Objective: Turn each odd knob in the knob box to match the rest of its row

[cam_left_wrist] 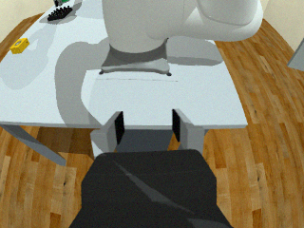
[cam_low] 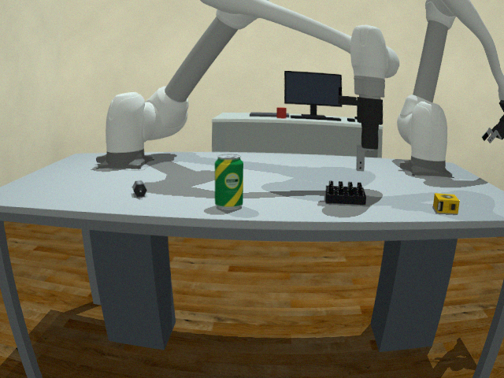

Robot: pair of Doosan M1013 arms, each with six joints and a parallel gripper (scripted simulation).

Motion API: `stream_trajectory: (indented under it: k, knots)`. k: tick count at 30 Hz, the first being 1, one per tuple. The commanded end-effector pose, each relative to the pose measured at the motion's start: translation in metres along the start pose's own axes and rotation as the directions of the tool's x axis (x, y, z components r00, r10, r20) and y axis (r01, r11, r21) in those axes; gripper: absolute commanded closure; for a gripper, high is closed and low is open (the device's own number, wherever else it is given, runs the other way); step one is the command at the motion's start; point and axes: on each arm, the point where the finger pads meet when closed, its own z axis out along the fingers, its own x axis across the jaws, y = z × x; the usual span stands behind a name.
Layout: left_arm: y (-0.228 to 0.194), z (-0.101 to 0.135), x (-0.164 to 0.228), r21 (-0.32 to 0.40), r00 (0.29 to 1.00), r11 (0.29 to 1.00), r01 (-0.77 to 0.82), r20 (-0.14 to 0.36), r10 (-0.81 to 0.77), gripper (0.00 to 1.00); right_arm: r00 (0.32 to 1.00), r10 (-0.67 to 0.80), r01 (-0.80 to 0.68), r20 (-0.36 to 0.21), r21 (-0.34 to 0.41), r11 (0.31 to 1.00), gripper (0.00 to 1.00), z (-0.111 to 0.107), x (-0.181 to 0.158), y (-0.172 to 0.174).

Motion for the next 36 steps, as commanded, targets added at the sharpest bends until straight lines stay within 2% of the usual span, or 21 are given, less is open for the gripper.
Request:
stream_trajectory:
  k: [1,13,36]
  knots:
    - [0.000,0.000,0.000,-0.001,1.000,1.000,0.000,0.000,0.000,0.00,1.000,0.000,0.000,0.000,-0.001,1.000,0.54,0.002,0.000,0.000]
    - [0.000,0.000,0.000,-0.001,1.000,1.000,0.000,0.000,0.000,0.00,1.000,0.000,0.000,0.000,-0.001,1.000,0.54,0.018,0.000,0.000]
    - [0.000,0.000,0.000,-0.001,1.000,1.000,0.000,0.000,0.000,0.00,1.000,0.000,0.000,0.000,-0.001,1.000,0.54,0.028,0.000,0.000]
